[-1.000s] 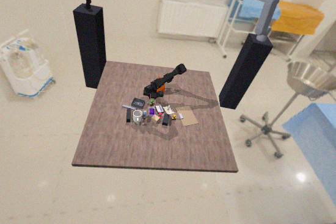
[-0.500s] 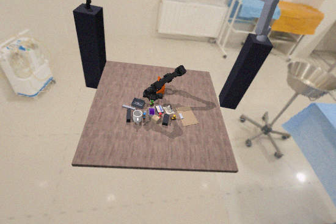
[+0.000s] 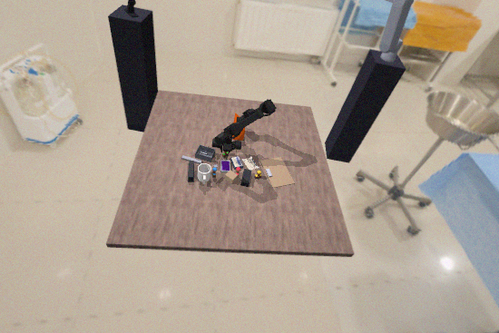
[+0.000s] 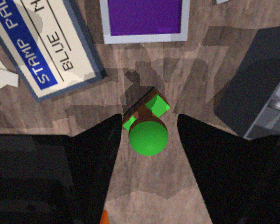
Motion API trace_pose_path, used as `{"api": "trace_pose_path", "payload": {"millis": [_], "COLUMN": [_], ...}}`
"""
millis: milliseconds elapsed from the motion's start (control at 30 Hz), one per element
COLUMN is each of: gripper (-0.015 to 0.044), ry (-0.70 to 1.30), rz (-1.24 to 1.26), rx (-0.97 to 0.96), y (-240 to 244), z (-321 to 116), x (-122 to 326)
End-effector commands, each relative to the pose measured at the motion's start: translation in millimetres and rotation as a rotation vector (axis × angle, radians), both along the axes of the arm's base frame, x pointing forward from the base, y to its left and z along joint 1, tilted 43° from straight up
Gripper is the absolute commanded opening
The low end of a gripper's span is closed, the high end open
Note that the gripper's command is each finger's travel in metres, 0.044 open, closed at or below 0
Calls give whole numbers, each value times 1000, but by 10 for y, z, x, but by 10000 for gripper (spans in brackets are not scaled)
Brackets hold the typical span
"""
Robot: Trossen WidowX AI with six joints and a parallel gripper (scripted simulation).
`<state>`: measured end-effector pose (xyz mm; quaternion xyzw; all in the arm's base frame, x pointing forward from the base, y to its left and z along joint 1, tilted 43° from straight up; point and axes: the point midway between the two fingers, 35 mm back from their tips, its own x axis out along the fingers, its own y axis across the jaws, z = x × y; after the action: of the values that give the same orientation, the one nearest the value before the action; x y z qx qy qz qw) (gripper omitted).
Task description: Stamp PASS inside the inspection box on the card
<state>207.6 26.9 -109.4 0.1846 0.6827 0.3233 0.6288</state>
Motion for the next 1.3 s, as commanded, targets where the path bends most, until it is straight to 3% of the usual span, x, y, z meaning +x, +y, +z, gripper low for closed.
{"api": "trace_pose_path", "payload": {"millis": [0,233,933,1033,1267], "gripper": [210,210,70,0,0], "ry": [5,5,2,2,2], "rz": [-4,-4,2,1,1], "rx": [6,7,2,2,2], "y": [50,98,78,73,52], "z": [-34,-80,-74,-69,-47], "x": [-29,-49,-35,-33,-24]}}
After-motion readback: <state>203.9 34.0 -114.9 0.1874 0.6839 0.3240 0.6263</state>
